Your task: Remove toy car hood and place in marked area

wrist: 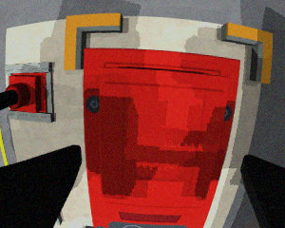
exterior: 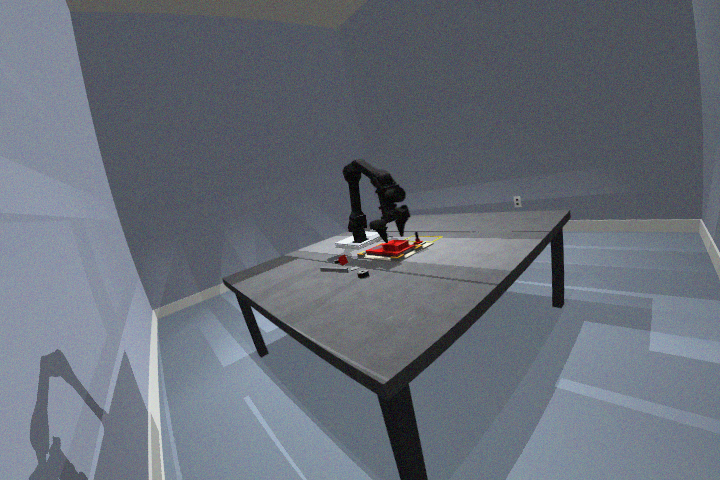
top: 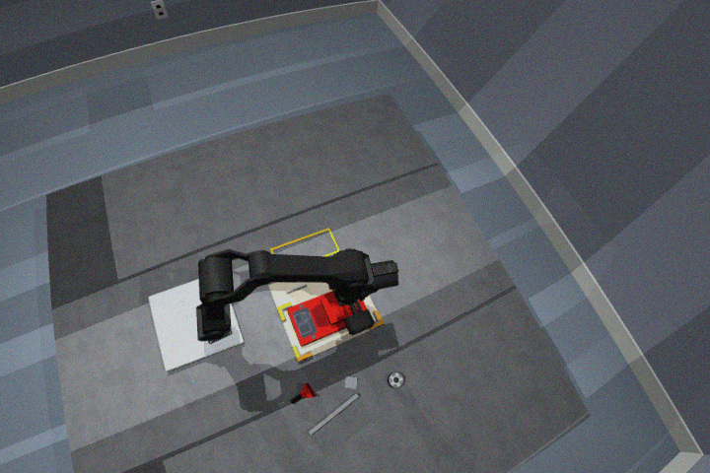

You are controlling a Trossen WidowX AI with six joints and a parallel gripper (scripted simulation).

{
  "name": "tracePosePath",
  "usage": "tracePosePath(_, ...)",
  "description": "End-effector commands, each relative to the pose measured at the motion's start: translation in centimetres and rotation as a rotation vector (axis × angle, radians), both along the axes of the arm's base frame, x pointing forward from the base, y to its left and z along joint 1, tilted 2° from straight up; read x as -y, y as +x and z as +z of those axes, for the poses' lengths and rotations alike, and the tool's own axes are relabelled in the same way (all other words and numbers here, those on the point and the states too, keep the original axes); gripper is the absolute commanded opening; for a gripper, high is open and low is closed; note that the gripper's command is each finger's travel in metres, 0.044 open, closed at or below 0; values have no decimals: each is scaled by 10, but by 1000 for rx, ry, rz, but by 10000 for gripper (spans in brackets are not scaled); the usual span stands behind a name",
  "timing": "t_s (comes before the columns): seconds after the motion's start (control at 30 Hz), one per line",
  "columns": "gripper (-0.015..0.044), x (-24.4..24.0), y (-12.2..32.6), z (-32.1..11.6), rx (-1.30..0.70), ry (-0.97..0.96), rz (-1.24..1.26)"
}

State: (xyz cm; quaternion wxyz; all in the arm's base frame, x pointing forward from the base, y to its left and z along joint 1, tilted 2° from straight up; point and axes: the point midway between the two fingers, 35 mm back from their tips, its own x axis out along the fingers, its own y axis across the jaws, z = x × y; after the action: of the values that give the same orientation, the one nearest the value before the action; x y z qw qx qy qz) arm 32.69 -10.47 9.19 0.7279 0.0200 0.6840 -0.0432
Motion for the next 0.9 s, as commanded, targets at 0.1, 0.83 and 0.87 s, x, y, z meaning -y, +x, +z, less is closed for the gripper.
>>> tracePosePath(0.1, 440, -2, -2, -8, -8, 7, -4)
tracePosePath(0.83, 440, -2, -2, -16, -8, 7, -4)
tracePosePath(0.87, 440, -2, -2, -16, -8, 7, -4)
